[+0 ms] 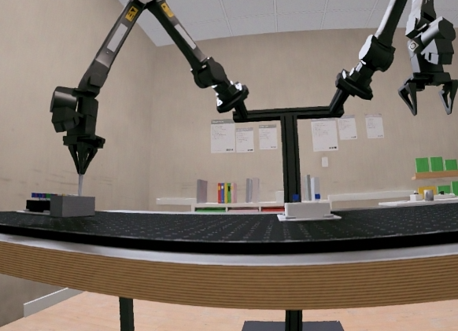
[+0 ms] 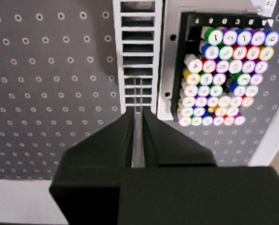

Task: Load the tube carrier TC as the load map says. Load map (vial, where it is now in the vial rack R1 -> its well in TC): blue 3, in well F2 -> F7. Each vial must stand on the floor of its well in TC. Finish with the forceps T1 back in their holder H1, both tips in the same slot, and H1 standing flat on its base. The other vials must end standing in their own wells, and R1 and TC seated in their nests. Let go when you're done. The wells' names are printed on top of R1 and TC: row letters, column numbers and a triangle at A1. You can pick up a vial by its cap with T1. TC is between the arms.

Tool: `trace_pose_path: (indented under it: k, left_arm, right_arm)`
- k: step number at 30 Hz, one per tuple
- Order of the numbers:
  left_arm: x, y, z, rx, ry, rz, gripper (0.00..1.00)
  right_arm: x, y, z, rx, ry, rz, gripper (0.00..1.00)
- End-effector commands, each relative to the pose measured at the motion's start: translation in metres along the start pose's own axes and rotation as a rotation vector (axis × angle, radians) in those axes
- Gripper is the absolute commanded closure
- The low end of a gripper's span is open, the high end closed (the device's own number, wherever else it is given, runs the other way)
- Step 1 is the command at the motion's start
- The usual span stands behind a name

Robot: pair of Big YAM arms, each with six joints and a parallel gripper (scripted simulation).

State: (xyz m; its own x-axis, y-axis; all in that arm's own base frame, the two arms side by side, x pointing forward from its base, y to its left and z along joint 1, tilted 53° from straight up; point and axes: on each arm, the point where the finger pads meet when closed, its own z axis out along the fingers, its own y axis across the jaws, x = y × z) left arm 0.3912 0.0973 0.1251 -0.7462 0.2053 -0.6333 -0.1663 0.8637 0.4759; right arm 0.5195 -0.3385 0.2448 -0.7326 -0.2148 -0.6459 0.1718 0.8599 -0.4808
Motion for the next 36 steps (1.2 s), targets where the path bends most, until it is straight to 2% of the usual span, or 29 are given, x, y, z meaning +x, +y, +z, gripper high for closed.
trace_pose_path:
  k: [1, 36]
  left_arm:
    - [-0.0036, 0.0014, -0.0009, -0.003, -0.013, 0.001, 0.0]
    - [-0.0036, 0.0014, -0.0009, -0.003, -0.013, 0.001, 0.0]
  right_arm:
    - [-0.0043, -0.0111, 0.0079, 0.013, -0.009, -0.003, 0.93]
    - [-0.0035, -0.0105, 0.0164, 0.012, -0.008, -0.003, 0.93]
